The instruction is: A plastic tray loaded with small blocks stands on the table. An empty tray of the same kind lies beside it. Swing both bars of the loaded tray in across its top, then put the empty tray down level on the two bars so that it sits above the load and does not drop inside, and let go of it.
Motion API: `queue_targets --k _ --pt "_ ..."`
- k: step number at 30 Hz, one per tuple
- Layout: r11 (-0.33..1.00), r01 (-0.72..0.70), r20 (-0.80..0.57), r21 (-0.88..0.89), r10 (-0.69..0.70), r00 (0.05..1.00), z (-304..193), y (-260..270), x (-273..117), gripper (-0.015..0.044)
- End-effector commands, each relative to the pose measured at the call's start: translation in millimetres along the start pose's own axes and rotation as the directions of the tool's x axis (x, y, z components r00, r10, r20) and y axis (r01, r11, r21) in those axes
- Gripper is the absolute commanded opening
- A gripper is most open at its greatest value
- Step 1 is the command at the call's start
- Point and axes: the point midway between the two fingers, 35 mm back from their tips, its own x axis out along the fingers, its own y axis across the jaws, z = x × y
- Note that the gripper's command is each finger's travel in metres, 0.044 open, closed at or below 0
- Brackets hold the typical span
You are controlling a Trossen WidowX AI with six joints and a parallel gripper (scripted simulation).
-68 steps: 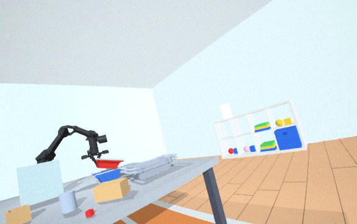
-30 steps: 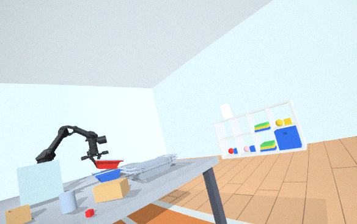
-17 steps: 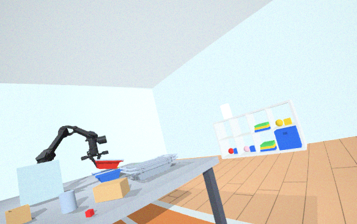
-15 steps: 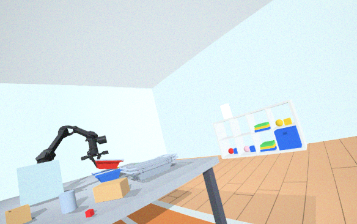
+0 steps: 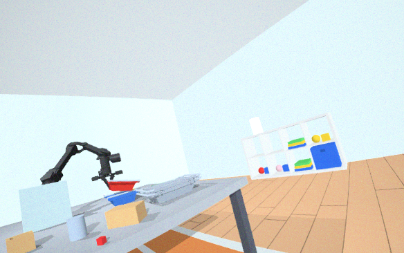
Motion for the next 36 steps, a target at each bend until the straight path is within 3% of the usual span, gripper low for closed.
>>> queue_targets --k 1,36 --pt "1.0 -0.023 0.001 0.005 0.023 1.0 1.5 5.0 5.7 0.0" --pt "1.0 -0.023 0.001 0.005 0.023 1.0 1.1 8.2 12.5 0.0"
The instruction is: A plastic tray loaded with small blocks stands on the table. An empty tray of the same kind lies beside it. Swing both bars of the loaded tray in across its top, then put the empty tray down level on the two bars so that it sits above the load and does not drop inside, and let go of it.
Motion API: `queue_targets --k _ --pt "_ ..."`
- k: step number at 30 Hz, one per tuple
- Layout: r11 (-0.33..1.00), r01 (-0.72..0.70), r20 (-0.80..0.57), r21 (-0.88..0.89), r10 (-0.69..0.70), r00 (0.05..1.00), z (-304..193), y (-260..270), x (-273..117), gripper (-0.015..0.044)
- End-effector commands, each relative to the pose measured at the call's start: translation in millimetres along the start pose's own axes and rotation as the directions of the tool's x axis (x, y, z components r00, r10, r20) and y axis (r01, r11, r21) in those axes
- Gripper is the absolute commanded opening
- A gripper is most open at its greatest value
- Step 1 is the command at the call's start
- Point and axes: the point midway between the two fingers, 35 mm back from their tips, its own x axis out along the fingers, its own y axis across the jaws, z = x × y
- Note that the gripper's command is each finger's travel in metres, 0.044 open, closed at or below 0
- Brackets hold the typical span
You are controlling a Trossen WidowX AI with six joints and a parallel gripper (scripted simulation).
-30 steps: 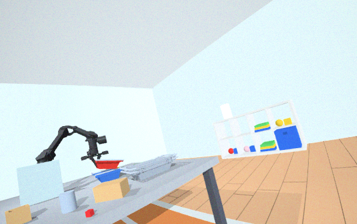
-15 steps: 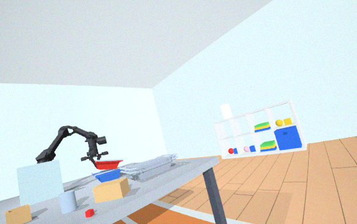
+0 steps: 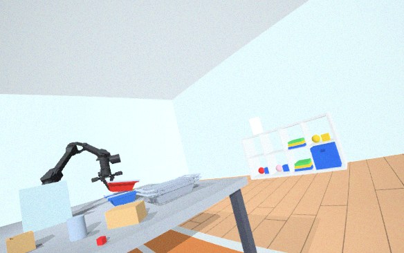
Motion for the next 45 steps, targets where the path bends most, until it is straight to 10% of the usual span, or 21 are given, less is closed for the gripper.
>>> queue_targets --k 1,45 --pt "1.0 -0.025 0.001 0.006 0.025 1.0 1.6 5.3 6.2 0.0" --pt "1.0 -0.009 0.0 0.002 0.009 1.0 0.5 2.7 4.7 0.0"
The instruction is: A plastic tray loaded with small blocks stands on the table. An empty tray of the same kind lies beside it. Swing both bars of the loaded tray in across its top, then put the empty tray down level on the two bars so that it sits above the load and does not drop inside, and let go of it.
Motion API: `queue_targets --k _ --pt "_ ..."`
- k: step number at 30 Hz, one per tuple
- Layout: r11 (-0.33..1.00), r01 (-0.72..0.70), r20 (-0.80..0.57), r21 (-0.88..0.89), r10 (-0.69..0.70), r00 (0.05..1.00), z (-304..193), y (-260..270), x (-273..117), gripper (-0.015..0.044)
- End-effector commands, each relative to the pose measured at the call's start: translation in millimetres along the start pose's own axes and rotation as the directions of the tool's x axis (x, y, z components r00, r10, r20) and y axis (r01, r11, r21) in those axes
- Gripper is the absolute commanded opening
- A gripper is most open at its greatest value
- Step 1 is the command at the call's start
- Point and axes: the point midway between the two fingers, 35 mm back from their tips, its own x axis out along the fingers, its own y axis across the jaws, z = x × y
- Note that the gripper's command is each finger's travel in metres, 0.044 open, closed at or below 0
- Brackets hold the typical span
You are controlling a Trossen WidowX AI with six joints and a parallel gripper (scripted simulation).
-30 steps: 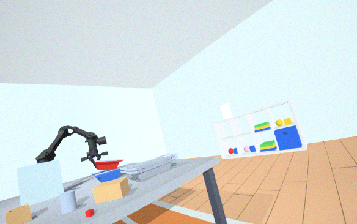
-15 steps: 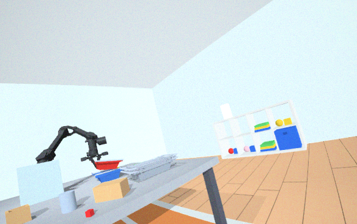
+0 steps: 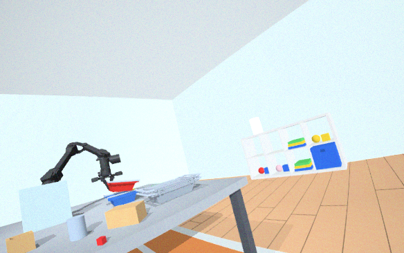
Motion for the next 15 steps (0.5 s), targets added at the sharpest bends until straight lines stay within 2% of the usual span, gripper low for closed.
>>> queue_targets --k 1,15 --pt "1.0 -0.013 0.0 0.004 0.013 1.0 0.6 3.9 6.3 0.0" --pt "1.0 -0.026 0.001 0.007 0.026 1.0 1.2 8.1 12.9 0.0"
